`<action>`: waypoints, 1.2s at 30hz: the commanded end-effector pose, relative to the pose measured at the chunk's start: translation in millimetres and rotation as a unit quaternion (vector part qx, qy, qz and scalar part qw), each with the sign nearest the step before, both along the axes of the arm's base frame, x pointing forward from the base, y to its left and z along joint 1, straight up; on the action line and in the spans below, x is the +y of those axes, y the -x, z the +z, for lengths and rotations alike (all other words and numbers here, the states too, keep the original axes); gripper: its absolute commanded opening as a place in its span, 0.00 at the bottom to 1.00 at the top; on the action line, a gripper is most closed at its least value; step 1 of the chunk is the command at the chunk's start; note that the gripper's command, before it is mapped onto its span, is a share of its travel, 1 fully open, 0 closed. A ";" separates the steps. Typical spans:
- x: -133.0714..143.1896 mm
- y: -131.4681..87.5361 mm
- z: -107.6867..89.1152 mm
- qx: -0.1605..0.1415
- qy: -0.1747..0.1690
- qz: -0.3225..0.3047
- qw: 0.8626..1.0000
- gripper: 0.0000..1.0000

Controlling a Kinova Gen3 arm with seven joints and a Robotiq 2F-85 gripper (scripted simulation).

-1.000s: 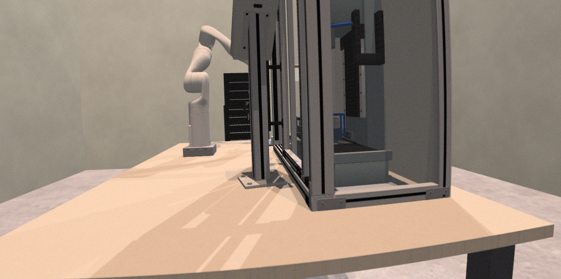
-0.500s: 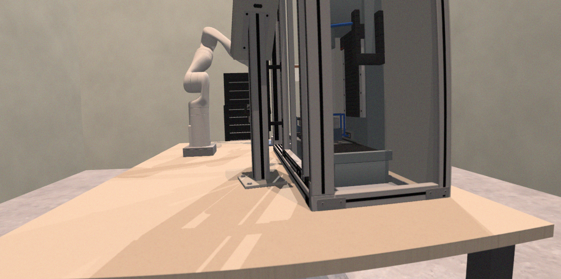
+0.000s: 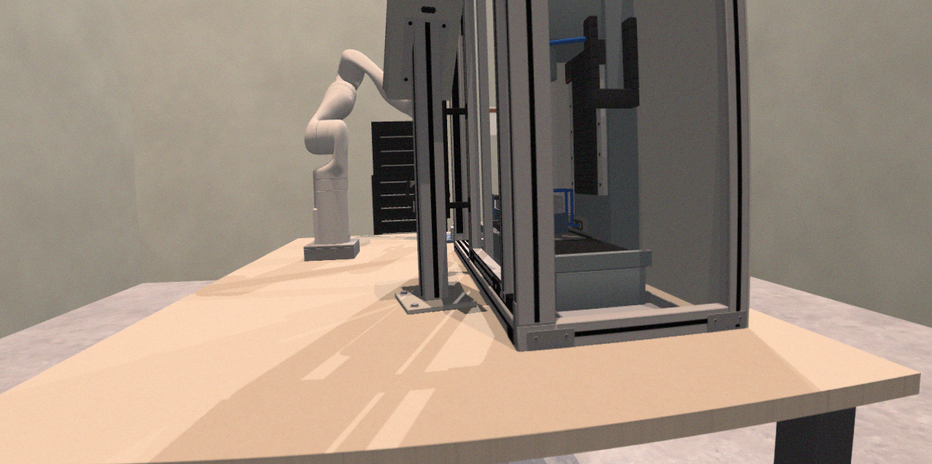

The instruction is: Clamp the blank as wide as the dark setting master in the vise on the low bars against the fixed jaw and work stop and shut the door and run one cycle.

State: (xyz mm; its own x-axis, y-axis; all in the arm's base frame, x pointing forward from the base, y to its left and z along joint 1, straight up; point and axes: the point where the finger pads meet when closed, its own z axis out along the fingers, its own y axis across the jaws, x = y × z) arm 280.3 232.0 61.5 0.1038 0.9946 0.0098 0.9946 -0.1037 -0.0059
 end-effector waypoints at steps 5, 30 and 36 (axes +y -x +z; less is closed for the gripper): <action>-3.4 -2.6 -2.6 -0.003 0.003 0.000 1.000 1.00; -4.3 -3.7 -44.7 -0.003 0.003 0.000 1.000 1.00; -4.3 -3.7 -44.7 -0.003 0.003 0.000 1.000 1.00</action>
State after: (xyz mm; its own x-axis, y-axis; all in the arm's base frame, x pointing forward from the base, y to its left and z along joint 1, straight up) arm 282.1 230.7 18.6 0.1053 0.9944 0.0095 0.9944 -0.1053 -0.0056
